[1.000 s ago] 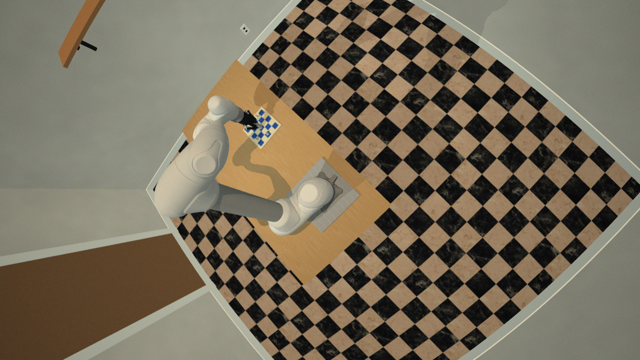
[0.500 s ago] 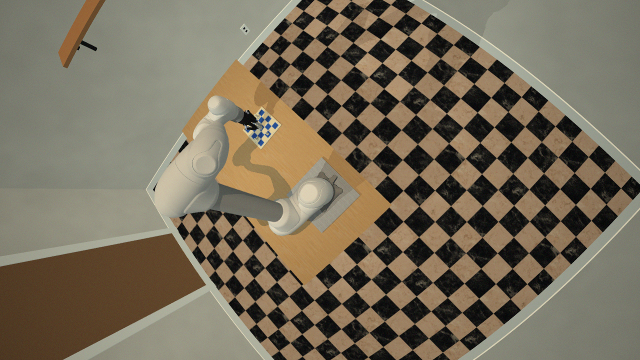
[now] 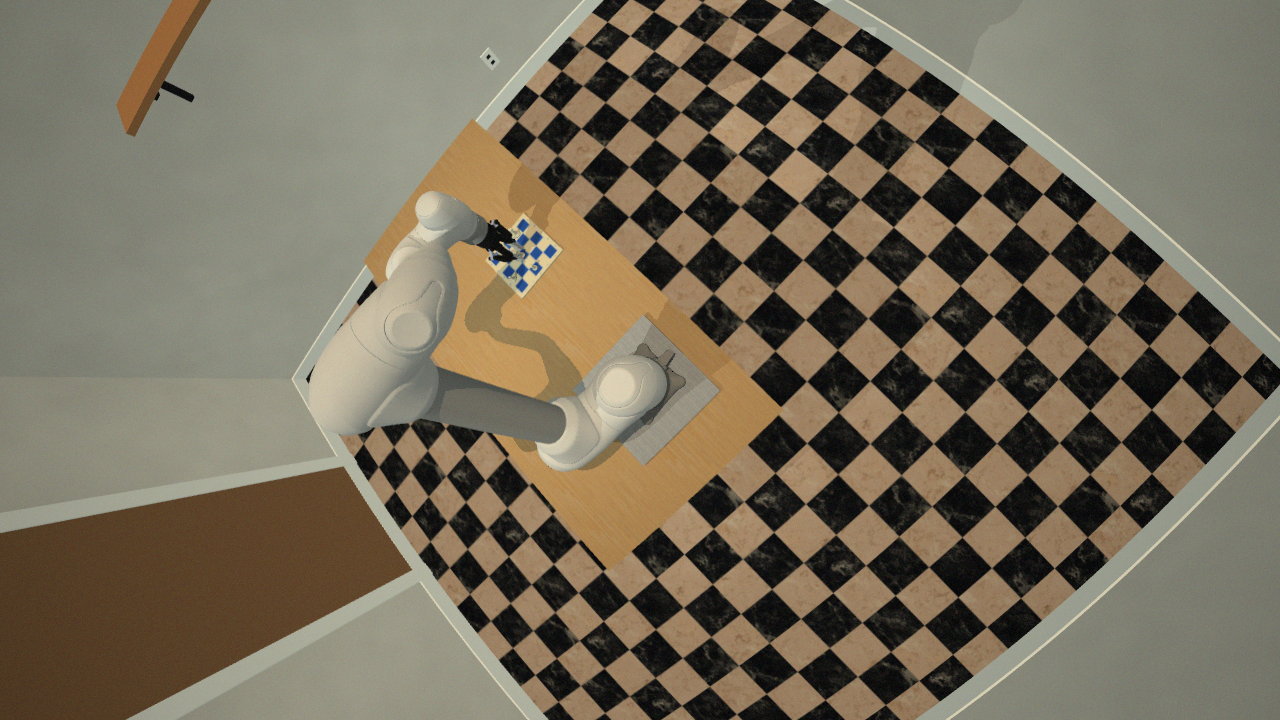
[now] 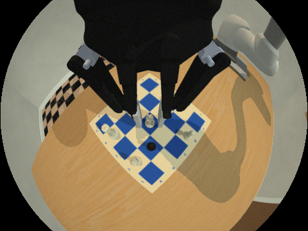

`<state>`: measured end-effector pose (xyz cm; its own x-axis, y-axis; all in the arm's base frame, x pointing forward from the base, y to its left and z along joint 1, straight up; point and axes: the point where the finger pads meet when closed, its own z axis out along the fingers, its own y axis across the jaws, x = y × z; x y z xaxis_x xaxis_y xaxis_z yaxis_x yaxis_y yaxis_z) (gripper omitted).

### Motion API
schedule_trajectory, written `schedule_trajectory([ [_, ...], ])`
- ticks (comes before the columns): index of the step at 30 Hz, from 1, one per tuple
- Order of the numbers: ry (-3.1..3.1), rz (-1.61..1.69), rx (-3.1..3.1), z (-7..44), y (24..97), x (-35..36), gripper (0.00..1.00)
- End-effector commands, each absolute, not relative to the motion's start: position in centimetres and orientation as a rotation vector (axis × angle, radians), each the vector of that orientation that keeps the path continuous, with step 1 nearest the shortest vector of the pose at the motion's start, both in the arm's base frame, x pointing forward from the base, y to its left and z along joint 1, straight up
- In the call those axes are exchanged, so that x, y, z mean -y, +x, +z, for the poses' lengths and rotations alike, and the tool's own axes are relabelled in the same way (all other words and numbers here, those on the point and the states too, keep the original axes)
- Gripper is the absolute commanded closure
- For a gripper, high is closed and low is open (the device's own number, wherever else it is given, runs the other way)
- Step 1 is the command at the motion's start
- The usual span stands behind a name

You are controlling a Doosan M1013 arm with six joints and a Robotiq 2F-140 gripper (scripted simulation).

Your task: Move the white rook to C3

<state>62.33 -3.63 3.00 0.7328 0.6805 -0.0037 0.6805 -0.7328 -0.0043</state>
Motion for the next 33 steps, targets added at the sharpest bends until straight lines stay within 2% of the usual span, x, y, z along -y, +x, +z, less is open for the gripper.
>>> schedule_trajectory([
  [1, -2.922, 0.008, 1.147, 3.0, 62.3, 3.6, 0.78],
  [8, -2.922, 0.008, 1.147, 4.0, 62.3, 3.6, 0.78],
  [25, -2.922, 0.008, 1.147, 11.2, 62.4, 3.6, 0.78],
  [33, -2.922, 0.008, 1.147, 12.0, 62.4, 3.6, 0.78],
])
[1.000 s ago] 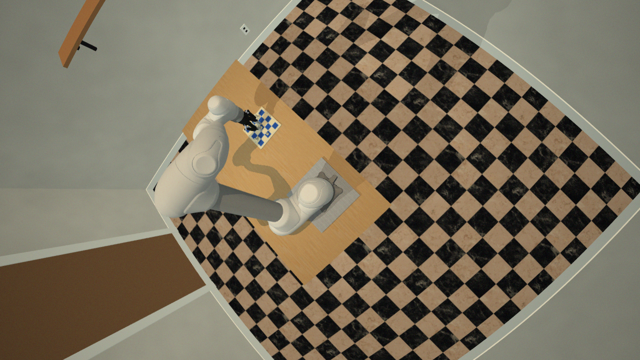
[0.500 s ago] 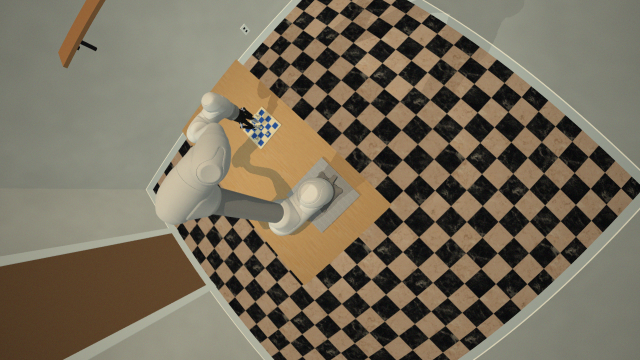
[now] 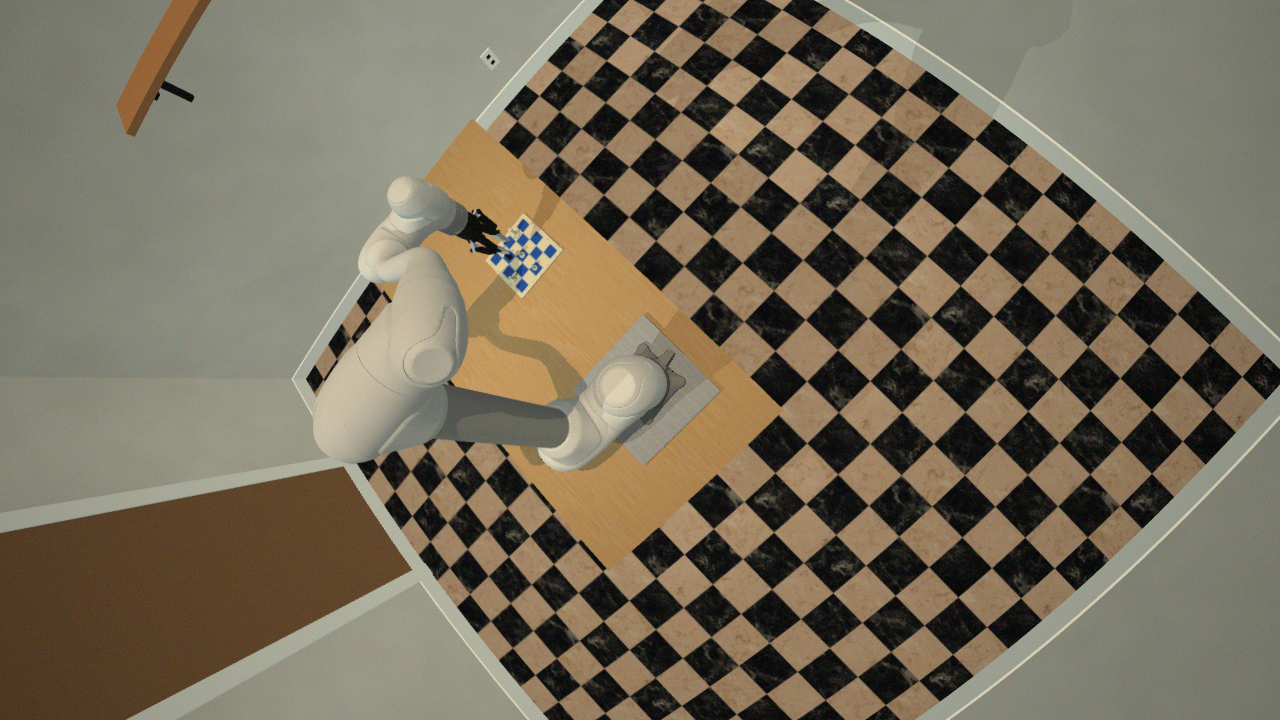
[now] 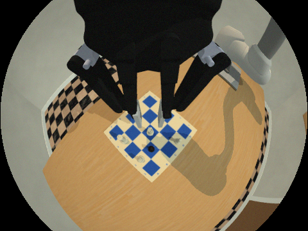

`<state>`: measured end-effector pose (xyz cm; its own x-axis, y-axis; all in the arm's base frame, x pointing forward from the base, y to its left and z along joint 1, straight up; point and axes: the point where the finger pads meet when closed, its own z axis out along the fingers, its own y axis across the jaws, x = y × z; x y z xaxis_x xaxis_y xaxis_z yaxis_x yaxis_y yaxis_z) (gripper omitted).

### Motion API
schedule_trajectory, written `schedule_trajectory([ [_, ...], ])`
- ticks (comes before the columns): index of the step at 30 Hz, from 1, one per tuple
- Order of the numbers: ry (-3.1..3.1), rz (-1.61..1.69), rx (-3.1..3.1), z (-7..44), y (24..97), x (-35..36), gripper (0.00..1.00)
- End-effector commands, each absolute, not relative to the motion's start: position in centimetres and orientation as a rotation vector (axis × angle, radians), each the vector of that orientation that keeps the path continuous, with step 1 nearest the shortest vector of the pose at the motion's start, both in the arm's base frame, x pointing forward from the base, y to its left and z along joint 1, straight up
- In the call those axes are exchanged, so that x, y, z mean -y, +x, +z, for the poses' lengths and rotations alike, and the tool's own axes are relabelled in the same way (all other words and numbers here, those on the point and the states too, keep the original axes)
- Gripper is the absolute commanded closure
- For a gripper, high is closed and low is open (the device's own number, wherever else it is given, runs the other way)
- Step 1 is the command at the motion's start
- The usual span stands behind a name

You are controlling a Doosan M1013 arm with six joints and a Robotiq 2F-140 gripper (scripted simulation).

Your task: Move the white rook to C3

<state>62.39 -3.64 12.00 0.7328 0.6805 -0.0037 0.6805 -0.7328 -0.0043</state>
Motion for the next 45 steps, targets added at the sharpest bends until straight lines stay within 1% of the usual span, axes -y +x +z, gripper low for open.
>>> schedule_trajectory([
  [1, -2.922, 0.008, 1.147, 12.0, 62.4, 3.6, 0.78],
  [2, -2.922, 0.008, 1.147, 12.0, 62.4, 3.6, 0.00],
  [26, -2.922, 0.008, 1.147, 12.2, 62.4, 3.6, 0.00],
  [35, -2.922, 0.008, 1.147, 13.9, 62.4, 3.6, 0.00],
  [45, -2.922, 0.008, 1.147, 17.4, 62.4, 3.6, 0.00],
])
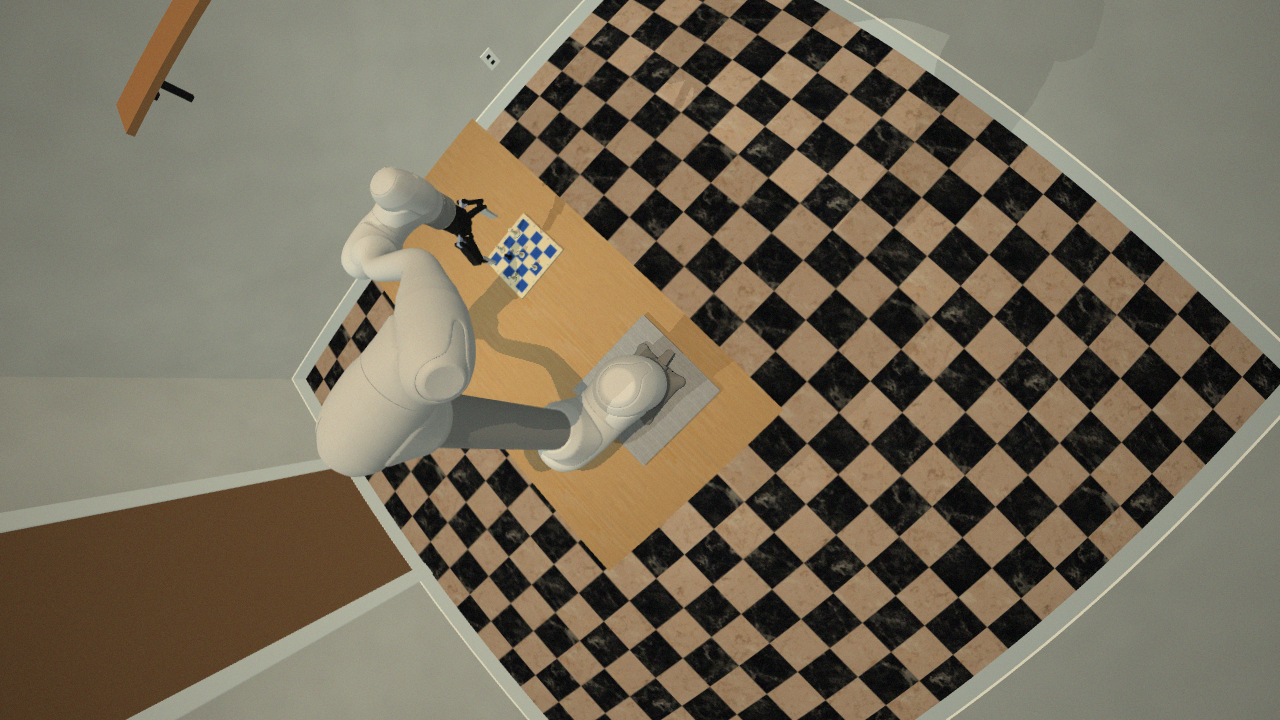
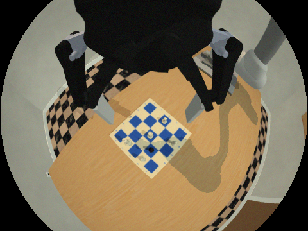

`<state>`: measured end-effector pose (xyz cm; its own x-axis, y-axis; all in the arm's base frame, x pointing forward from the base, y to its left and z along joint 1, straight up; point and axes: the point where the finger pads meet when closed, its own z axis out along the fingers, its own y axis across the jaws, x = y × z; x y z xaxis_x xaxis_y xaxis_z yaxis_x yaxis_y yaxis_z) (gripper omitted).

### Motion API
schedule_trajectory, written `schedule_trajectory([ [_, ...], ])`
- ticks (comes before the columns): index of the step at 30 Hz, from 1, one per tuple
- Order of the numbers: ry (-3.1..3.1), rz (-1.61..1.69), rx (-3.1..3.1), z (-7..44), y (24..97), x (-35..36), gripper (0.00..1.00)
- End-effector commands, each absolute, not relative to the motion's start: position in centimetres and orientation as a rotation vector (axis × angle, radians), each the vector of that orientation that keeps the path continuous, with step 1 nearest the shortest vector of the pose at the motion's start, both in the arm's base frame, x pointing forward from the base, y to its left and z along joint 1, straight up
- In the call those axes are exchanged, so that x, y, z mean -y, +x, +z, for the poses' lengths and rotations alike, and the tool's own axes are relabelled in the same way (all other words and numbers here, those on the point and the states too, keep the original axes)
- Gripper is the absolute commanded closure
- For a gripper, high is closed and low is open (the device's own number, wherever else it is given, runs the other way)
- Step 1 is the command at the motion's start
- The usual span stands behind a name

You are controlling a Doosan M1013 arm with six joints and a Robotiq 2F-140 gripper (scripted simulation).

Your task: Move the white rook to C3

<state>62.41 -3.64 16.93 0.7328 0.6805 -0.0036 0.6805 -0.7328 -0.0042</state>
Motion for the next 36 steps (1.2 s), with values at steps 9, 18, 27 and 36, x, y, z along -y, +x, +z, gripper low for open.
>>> schedule_trajectory([
  [9, -2.922, 0.008, 1.147, 18.10, 62.41, 3.64, 0.00],
  [18, -2.922, 0.008, 1.147, 18.10, 62.41, 3.64, 0.00],
  [27, -2.922, 0.008, 1.147, 18.10, 62.41, 3.64, 0.00],
  [36, -2.922, 0.008, 1.147, 18.10, 62.41, 3.64, 0.00],
])
